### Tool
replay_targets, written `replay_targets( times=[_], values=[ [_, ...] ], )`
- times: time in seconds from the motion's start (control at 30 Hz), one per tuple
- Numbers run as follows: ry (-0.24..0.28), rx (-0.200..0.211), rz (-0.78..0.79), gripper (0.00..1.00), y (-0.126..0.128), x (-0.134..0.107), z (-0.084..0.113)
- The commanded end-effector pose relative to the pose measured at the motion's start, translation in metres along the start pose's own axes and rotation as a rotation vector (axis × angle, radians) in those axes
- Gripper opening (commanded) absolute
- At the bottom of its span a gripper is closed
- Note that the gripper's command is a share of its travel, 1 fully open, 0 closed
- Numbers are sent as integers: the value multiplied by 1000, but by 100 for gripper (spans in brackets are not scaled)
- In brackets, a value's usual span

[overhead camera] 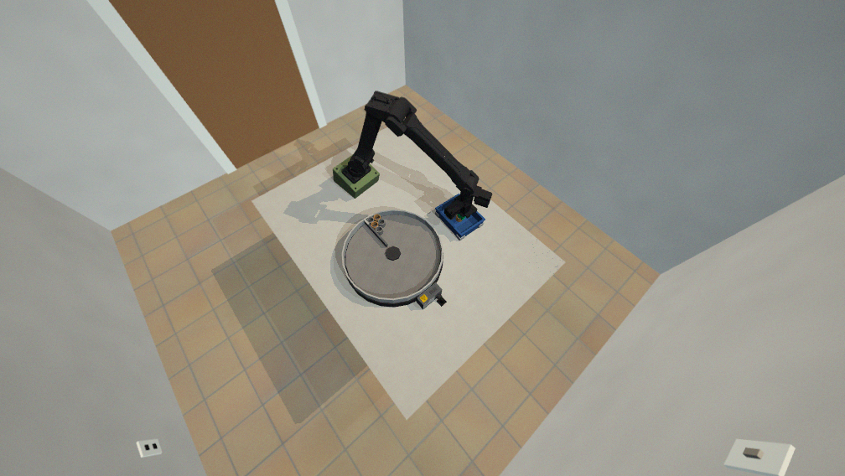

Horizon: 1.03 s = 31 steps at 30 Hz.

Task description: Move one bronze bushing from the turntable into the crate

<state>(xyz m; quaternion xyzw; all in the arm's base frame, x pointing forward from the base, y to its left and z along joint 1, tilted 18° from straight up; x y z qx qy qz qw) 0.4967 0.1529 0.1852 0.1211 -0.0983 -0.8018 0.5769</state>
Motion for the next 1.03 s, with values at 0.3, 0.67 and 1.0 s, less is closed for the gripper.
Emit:
replay_targets(
  times=[0.3, 0.67, 1.0],
  values=[
    [44, 51, -7, 13, 13, -12, 65],
    [43, 53, -7, 13, 13, -11, 99],
    [43, 53, -7, 13, 13, -11, 99]
  ],
)
Point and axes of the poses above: the point where the finger pads meet when closed, its own z axis back along the fingers, its own y axis across the jaws, x = y × z, the point moved 9 cm from there along z, back along the fingers, and after that the axes turned 9 degrees about -z, right-handed, at the moved point
